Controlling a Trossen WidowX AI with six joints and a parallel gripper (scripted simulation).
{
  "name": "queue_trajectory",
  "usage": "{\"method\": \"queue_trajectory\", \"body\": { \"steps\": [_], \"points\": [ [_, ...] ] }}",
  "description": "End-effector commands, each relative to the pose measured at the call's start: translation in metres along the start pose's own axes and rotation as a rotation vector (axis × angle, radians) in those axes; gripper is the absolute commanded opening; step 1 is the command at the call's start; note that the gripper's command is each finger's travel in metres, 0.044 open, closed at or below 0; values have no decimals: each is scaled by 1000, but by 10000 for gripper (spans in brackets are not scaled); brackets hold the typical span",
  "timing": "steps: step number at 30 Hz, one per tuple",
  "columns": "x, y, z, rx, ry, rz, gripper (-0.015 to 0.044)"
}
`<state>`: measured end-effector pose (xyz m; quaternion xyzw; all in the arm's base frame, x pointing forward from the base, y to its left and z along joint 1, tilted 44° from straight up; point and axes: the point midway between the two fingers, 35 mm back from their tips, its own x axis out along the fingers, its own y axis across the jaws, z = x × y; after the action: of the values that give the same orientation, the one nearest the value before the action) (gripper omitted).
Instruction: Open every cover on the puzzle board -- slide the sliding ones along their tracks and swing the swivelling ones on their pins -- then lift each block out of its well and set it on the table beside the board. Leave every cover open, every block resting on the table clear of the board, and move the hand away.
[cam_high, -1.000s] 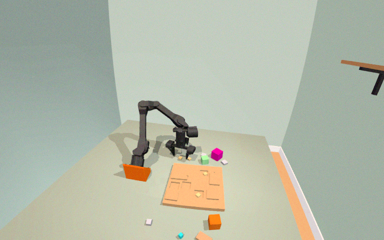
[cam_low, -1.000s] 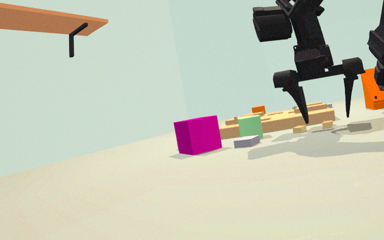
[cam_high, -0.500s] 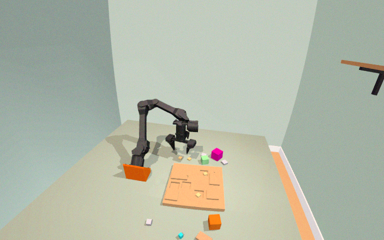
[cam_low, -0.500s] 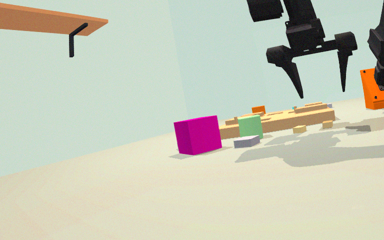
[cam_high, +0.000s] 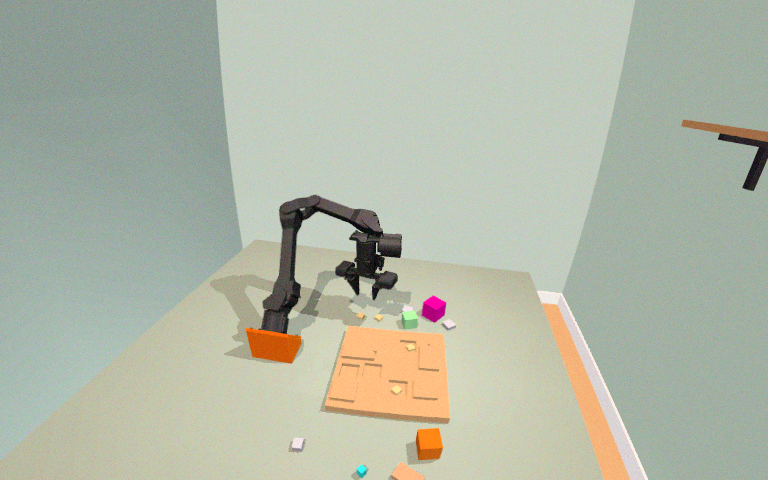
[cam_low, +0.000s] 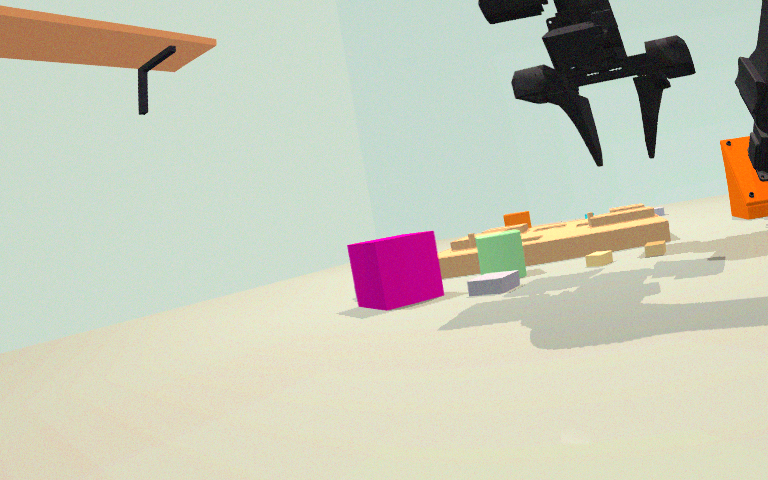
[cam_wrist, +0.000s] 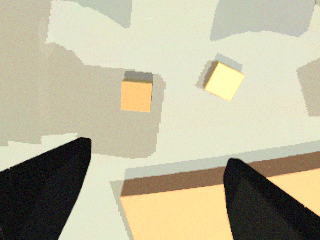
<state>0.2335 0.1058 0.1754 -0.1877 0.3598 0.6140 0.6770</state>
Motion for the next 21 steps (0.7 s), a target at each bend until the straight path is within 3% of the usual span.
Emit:
{"method": "queue_trajectory", "body": {
  "steps": [1,8,21],
  "points": [
    [-1,-19,-3,74,8,3,177],
    [-4,-55,-9,210,9,1,0],
    [-4,-123,-32,462,7,-1,0]
  ]
}}
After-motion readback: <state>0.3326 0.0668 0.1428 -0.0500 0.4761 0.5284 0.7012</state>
